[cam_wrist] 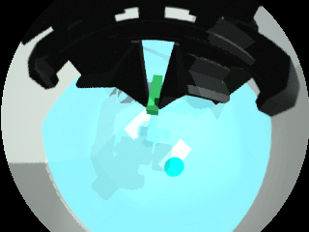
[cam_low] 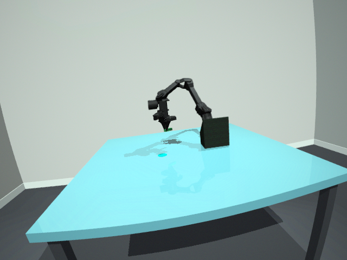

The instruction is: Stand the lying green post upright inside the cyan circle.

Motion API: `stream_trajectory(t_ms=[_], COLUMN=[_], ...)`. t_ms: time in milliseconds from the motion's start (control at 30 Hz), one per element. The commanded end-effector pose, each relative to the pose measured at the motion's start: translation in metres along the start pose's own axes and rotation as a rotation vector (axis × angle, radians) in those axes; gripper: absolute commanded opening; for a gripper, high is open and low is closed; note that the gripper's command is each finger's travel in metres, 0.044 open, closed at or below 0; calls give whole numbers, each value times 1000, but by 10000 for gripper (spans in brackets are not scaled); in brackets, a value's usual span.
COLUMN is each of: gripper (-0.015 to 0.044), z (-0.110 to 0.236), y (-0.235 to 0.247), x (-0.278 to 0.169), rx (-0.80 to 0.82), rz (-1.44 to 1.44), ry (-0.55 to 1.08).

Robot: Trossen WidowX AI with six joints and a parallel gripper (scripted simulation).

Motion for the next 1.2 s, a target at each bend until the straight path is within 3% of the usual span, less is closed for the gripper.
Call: stream_trajectory(t_ms=[0,1167], gripper=[23,23], z=[3,10], y=[1,37], x=[15,116], rx=[-2,3], rz=[59,484], ry=[-9,7])
Point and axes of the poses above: the point midway between the two fingers, 35 mm back from their tips, its own z axis back along the fingers, its own y axis across the jaws, x = y × z, the point moved 3 cm from there along z, back along the fingers, and after that the axes turned 14 degrees about z, right-handed, at the moved point
